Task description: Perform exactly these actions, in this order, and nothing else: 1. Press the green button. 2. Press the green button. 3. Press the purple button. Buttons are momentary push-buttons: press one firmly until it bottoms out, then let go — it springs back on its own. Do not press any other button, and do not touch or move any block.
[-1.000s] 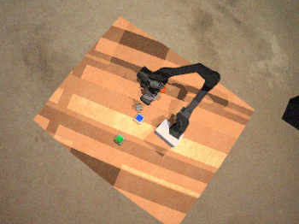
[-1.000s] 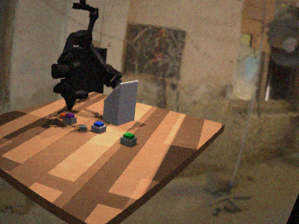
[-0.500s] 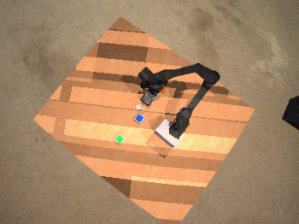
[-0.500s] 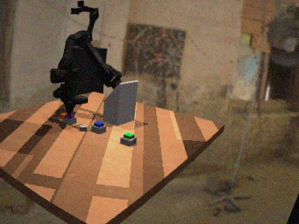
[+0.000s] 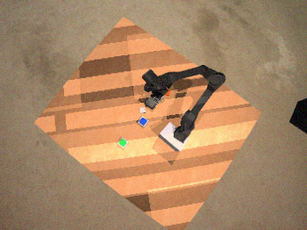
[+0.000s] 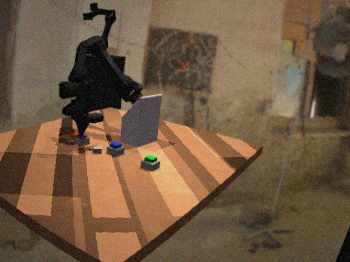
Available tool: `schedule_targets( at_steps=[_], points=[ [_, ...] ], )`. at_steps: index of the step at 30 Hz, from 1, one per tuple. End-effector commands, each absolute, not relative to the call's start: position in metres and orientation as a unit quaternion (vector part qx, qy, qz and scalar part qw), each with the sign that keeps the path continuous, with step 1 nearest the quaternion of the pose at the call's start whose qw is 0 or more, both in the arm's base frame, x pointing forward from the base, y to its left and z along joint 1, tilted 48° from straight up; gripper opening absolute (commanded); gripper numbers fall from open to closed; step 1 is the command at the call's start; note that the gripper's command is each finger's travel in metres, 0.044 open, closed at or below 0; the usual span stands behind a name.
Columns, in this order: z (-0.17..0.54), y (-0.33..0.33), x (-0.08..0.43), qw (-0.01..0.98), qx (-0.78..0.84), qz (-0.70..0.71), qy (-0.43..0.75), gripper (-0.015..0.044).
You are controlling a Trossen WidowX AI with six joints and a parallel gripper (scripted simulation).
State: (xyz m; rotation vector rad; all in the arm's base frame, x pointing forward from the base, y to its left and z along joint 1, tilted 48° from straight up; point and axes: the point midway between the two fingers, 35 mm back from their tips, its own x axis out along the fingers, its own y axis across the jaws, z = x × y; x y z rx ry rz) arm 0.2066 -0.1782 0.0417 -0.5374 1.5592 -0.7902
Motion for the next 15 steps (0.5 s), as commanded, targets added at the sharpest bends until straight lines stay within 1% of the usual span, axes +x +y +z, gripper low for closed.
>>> schedule_targets(
  at_steps=[1, 8, 12, 15],
  points=[
    [0.041, -0.178, 0.205, 0.607, -0.236, -0.340, 0.678, 0.0020],
    [0.043, -0.177, 0.207, 0.610, -0.233, -0.342, 0.676, 0.0020],
    [0.061, -0.156, 0.210, 0.607, -0.235, -0.340, 0.678, 0.0020],
    [0.062, -0.155, 0.210, 0.607, -0.236, -0.340, 0.678, 0.0020]
  ],
)
